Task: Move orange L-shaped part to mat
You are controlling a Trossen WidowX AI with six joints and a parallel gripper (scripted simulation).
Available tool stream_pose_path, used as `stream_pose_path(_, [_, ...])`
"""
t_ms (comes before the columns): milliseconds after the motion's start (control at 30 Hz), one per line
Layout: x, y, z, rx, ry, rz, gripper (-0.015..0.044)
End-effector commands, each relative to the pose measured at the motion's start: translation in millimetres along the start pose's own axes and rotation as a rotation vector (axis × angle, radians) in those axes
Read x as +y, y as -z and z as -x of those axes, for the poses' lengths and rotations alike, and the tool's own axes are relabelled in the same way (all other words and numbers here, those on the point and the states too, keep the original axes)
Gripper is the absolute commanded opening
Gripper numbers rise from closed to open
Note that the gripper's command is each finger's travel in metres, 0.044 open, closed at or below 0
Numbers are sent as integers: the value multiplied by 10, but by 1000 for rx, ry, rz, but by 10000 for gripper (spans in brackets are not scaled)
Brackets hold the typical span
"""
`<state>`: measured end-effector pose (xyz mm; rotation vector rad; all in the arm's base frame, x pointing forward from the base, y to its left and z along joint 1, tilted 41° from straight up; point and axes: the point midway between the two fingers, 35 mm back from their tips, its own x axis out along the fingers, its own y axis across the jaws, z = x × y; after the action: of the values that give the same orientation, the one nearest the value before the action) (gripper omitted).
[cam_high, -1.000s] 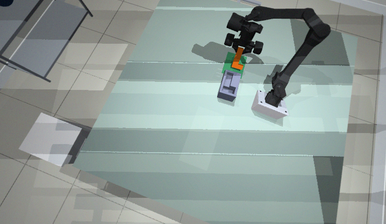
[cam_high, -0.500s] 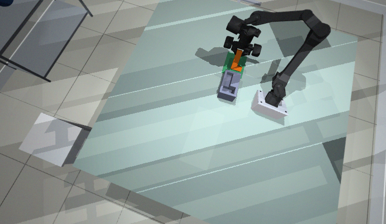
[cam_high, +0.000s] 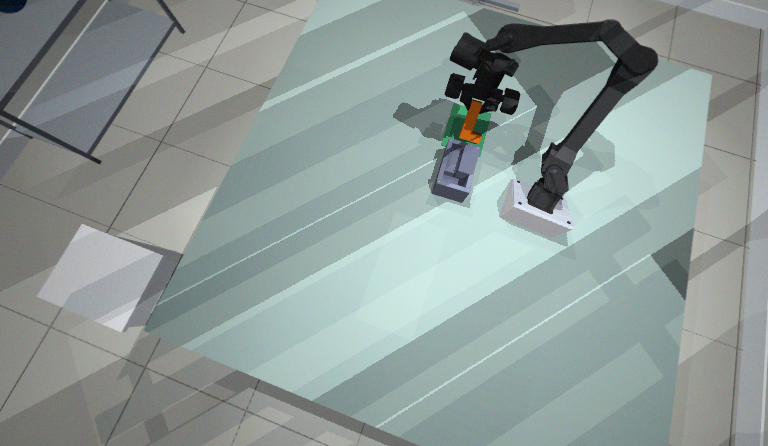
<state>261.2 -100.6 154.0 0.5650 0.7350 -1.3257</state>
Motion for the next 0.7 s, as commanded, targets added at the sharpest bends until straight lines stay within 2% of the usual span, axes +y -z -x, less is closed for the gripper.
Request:
stream_pose_path(0, [1,-1,1,0,0,0,105])
stream_pose_path(200, [4,0,20,1,0,0,263])
stream_pose_path(367, [38,11,407,8,-1,2,394])
stream_pose_path(500, [1,9,855,5,0,6,400])
stream_pose_path(667, [4,4,824,6,-14,6,400])
